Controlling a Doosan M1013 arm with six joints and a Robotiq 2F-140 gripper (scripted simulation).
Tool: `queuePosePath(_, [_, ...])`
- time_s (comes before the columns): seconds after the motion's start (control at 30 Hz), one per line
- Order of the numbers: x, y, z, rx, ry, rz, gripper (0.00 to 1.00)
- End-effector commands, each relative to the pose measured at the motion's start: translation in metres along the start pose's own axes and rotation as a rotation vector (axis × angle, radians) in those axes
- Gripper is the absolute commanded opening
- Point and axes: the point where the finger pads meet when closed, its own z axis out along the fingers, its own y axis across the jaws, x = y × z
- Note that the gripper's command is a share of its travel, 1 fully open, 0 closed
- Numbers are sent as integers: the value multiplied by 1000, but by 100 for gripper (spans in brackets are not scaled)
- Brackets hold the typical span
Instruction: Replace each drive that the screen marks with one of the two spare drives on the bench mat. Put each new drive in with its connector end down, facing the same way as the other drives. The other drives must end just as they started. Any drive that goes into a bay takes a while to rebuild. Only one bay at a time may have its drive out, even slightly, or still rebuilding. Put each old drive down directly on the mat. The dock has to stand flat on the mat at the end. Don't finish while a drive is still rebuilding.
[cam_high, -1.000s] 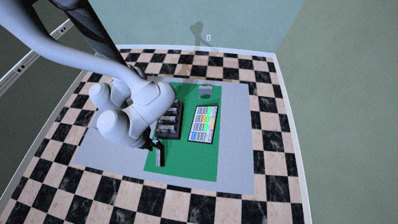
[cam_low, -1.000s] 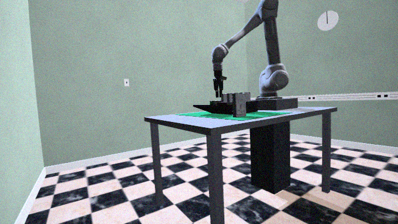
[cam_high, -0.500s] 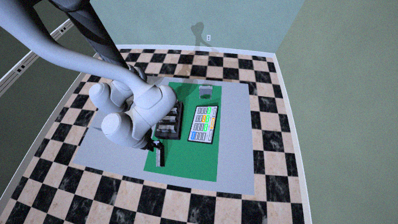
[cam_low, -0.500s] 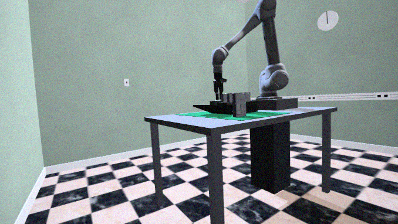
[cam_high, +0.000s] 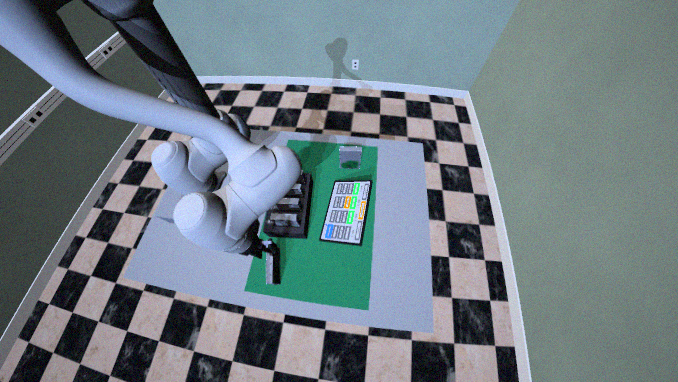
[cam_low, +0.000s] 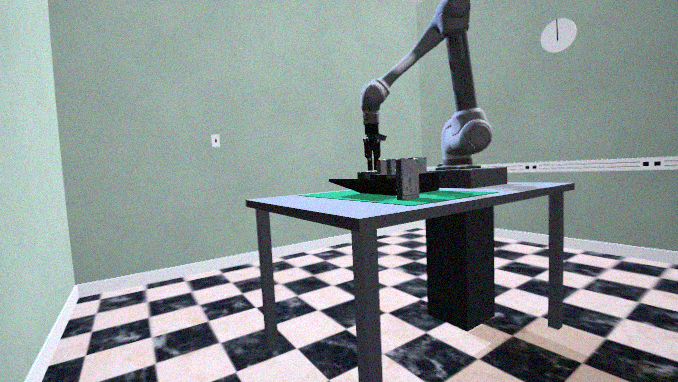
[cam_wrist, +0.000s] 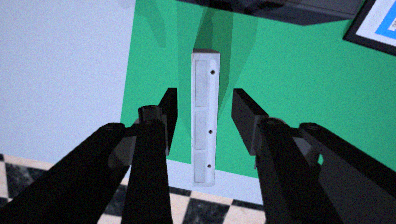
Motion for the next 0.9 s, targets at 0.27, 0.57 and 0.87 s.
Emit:
queuePosePath(0.27, [0,0,0,-1,0,0,40])
queuePosePath(0.57, [0,0,1,-1,0,0,40])
queuePosePath(0.87, [0,0,11,-1,0,0,40])
